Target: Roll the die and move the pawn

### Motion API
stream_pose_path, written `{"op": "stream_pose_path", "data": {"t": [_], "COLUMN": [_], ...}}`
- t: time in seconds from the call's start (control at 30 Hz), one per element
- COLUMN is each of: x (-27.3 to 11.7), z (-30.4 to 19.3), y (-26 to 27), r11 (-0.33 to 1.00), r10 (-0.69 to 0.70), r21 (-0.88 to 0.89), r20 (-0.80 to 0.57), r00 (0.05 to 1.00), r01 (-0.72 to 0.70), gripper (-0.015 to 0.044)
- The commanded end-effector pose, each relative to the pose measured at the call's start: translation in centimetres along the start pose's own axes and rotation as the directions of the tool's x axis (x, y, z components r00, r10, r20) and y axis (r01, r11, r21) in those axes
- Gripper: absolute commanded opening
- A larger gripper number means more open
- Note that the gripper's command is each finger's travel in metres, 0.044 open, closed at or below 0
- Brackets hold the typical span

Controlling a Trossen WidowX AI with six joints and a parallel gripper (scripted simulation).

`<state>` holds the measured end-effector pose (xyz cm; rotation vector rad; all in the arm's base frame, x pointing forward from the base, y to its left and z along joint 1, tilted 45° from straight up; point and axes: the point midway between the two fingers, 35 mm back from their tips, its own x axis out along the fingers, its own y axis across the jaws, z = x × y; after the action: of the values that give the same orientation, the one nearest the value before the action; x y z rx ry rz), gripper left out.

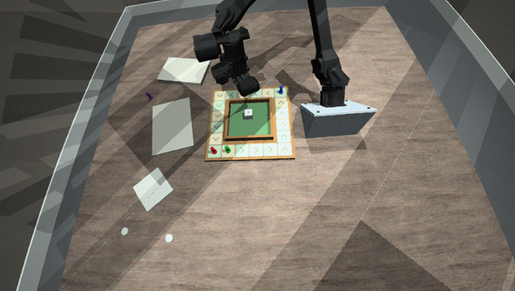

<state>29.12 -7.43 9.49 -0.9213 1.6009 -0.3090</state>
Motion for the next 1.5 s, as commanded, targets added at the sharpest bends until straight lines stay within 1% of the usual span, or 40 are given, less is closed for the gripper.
{"op": "stream_pose_path", "data": {"t": [0.0,0.47,0.57,0.67,1.03,1.23,1.47], "x": [-1.8,-9.6,-10.5,-9.6,-3.2,-2.4,0.4], "z": [0.4,0.0,-0.2,0.4,3.6,3.8,3.8], "y": [0.1,0.5,0.5,0.3,-1.8,-2.0,-2.0], "r11": [1.000,1.000,1.000,1.000,1.000,1.000,1.000], "r10": [0.006,0.003,0.001,0.003,-0.002,-0.003,-0.005], "r21": [0.006,0.005,0.005,0.008,0.009,0.009,0.009], "r20": [0.004,-0.001,-0.002,-0.001,0.001,0.000,0.000], "r00": [1.000,1.000,1.000,1.000,1.000,1.000,1.000], "r01": [-0.006,-0.003,-0.001,-0.003,0.002,0.003,0.005], "gripper": [0.0000,0.0000,0.0000,0.0000,0.0000,0.0000,0.0000]}}
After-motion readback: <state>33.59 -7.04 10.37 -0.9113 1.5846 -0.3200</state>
